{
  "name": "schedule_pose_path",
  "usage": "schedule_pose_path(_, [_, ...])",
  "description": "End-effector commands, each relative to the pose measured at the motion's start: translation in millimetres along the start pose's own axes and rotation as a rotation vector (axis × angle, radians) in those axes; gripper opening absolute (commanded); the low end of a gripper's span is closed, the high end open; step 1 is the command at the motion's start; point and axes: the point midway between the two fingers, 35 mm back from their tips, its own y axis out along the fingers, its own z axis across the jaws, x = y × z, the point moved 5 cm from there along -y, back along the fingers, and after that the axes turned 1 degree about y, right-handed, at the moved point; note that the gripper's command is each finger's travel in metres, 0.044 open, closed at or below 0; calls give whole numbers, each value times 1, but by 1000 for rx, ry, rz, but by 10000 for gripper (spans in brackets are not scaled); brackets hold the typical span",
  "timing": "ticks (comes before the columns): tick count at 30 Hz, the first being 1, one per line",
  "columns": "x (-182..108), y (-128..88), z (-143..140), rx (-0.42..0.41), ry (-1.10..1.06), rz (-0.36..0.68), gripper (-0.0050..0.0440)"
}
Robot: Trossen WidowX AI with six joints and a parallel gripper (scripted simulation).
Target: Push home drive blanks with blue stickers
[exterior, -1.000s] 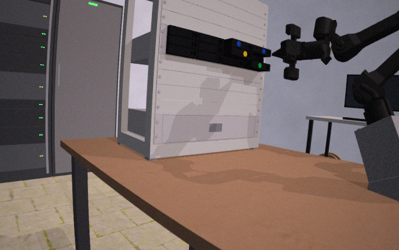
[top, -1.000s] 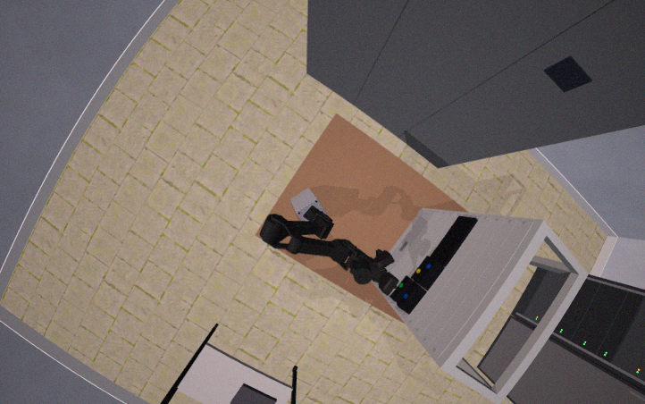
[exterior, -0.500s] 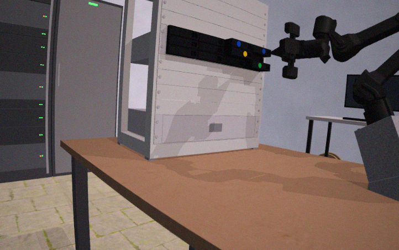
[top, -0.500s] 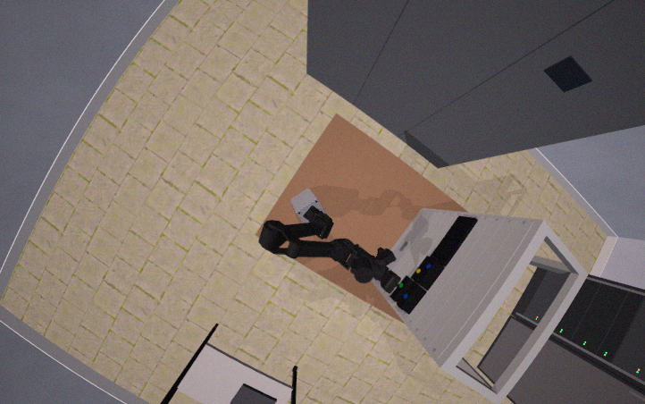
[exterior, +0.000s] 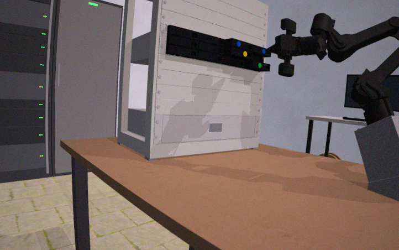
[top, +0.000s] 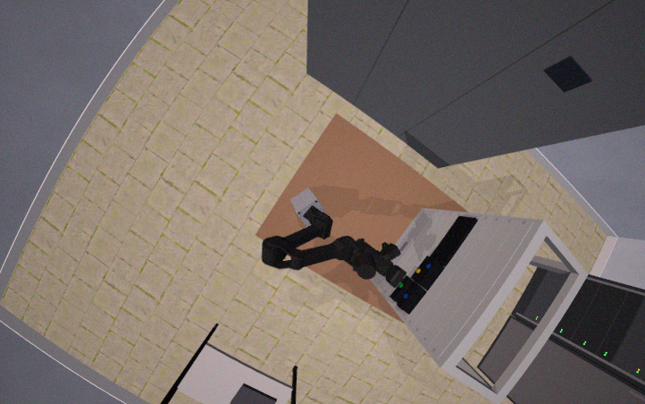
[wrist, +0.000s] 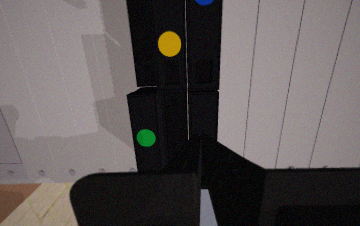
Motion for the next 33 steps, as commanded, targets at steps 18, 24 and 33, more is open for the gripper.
schedule_pose_path(18, [59,1,-12,-9,4,13,0])
schedule_pose_path(24, [68,0,-14,-9,4,13,0])
schedule_pose_path(33, [79,0,-15,-9,4,13,0])
